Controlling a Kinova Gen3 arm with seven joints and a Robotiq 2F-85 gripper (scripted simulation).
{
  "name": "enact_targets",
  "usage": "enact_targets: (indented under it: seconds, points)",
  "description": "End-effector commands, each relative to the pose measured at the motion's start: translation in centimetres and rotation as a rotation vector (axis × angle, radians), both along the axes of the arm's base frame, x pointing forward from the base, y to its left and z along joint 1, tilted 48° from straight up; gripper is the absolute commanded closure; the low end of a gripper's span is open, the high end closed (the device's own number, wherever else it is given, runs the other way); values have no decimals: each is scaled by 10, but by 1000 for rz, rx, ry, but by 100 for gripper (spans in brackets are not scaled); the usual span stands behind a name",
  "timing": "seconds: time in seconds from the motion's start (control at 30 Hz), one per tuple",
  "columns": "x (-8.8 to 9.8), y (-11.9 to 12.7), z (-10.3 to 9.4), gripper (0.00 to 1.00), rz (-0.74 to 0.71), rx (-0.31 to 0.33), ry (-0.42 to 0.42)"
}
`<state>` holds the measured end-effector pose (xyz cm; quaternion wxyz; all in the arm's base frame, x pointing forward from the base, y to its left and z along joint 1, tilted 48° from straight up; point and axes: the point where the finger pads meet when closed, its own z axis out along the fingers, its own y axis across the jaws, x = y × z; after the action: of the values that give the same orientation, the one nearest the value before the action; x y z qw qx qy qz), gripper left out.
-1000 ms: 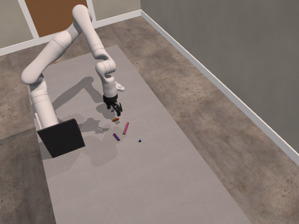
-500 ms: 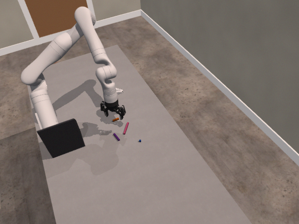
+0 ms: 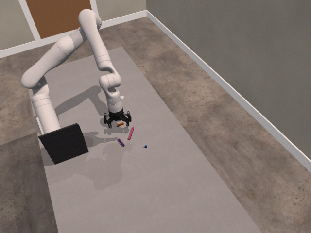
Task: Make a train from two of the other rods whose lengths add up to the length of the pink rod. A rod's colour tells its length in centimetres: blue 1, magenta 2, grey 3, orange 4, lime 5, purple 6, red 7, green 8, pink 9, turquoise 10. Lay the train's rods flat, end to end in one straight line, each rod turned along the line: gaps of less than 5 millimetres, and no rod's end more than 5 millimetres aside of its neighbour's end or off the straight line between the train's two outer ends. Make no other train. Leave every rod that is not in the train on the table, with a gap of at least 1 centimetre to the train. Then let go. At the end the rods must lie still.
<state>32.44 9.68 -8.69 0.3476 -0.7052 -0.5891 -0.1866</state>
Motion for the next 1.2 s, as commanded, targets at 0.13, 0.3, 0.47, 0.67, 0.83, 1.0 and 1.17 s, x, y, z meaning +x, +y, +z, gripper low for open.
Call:
enact_targets:
  seconds: [0.13,0.3,0.47,0.67,0.83,1.0,1.17]
  points:
    - [-3,-10,-12,0,76,23,-98]
    - [-5,-14,-18,0,150,42,-181]
    - [-7,-17,-24,0,201,57,-240]
    - [-8,-19,-28,0,241,67,-288]
    - [-9,-21,-31,0,282,78,-336]
    - [-10,-23,-34,0,312,85,-371]
    - [-10,-24,-35,0,328,89,-391]
